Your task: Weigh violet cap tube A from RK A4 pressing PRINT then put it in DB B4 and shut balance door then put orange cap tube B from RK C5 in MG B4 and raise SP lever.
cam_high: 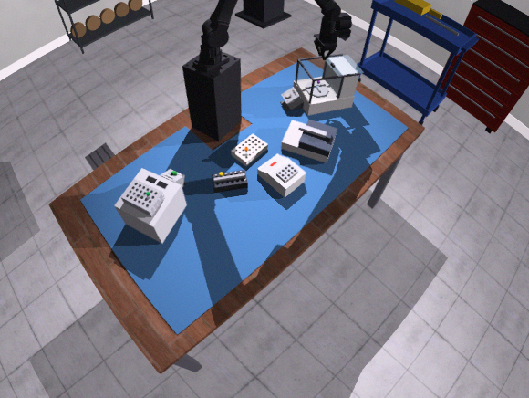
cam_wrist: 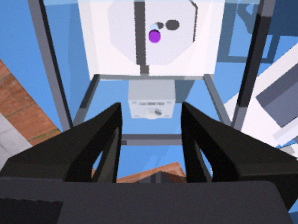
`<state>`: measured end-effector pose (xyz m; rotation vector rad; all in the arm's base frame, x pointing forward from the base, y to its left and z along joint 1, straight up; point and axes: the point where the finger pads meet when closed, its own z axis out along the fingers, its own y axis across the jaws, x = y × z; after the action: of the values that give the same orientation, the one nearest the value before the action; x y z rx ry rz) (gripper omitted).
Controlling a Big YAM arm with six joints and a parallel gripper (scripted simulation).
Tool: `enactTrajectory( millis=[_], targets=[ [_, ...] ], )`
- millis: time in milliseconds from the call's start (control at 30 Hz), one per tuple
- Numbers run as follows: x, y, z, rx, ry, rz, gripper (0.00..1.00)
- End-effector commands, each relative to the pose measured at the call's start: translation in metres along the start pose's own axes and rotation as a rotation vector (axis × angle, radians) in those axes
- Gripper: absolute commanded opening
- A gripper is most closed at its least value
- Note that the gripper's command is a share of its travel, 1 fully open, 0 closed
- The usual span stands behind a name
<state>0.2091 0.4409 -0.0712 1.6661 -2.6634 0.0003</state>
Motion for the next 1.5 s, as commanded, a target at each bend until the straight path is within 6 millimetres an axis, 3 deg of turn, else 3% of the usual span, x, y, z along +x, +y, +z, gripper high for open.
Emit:
enactTrajectory(
  millis=[0,833,867,933,1067,1167,1200,1267,1300,1467],
  targets=[
    [-0.013,0.0,-0.01,0.0,-0.029,-0.002,0.36],
    [-0.013,0.0,-0.01,0.0,-0.029,-0.002,0.36],
    [-0.019,0.001,-0.025,-0.001,-0.049,0.0,0.3],
    [-0.026,0.002,-0.033,-0.001,-0.063,0.0,0.3],
    [-0.027,0.002,-0.035,-0.001,-0.063,0.0,0.3],
    [-0.028,0.002,-0.035,-0.001,-0.068,0.0,0.3],
    [-0.014,0.001,-0.018,0.0,-0.031,0.0,0.3],
    [-0.014,0.001,-0.018,0.0,-0.031,0.0,0.3],
    [-0.028,0.002,-0.016,-0.001,-0.022,0.042,0.3],
    [-0.035,0.001,-0.016,-0.002,-0.023,0.21,0.3]
  ],
)
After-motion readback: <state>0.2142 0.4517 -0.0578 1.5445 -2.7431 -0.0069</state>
